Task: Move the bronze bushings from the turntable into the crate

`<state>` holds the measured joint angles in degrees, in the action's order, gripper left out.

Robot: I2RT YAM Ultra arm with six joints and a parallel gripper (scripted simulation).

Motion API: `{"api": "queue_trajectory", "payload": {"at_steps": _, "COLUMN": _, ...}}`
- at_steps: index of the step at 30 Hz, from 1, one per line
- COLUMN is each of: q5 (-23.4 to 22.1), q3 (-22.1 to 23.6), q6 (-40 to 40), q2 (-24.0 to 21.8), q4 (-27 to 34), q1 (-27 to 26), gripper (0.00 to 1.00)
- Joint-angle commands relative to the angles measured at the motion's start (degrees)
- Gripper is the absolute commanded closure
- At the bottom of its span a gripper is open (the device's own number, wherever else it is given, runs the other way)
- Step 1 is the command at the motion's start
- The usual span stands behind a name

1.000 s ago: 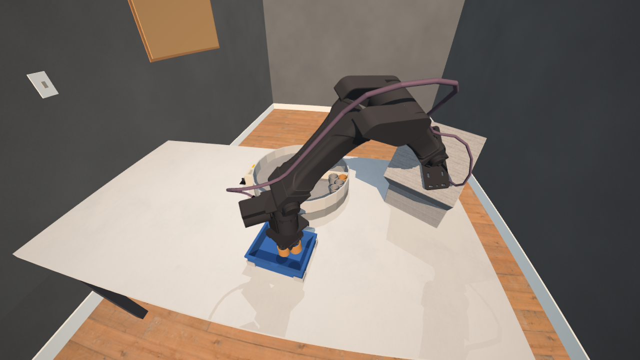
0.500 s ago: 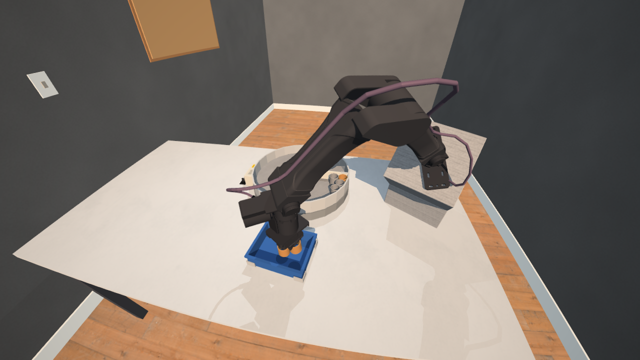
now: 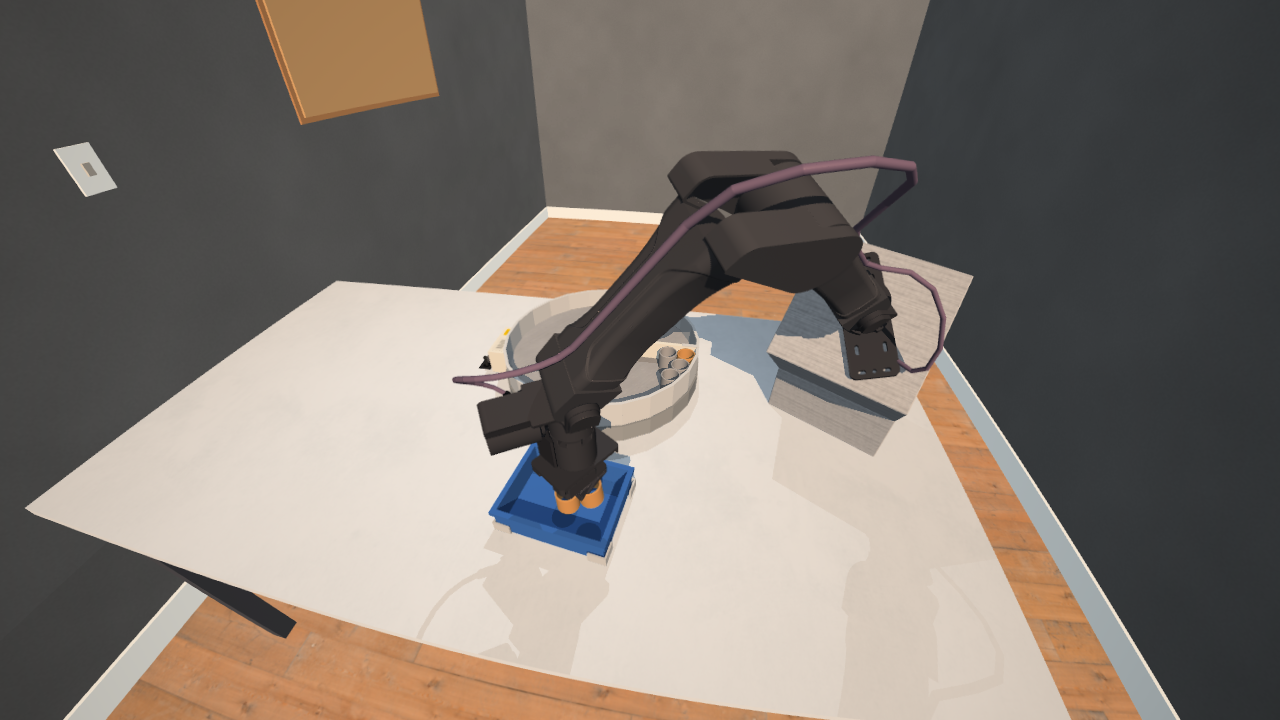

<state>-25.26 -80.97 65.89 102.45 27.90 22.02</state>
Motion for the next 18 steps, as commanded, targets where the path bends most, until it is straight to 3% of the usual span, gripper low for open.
{"api": "queue_trajectory", "payload": {"at_steps": 1, "q5": 0.0, "q3": 1.6, "q6": -0.3, "q2": 0.7, "q4": -0.9, "q1": -1.5, "gripper": 1.0}}
{"api": "queue_trajectory", "payload": {"at_steps": 18, "q5": 1.1, "q3": 1.8, "q6": 1.0, "q2": 3.0, "q4": -3.7, "q1": 0.6, "gripper": 1.0}}
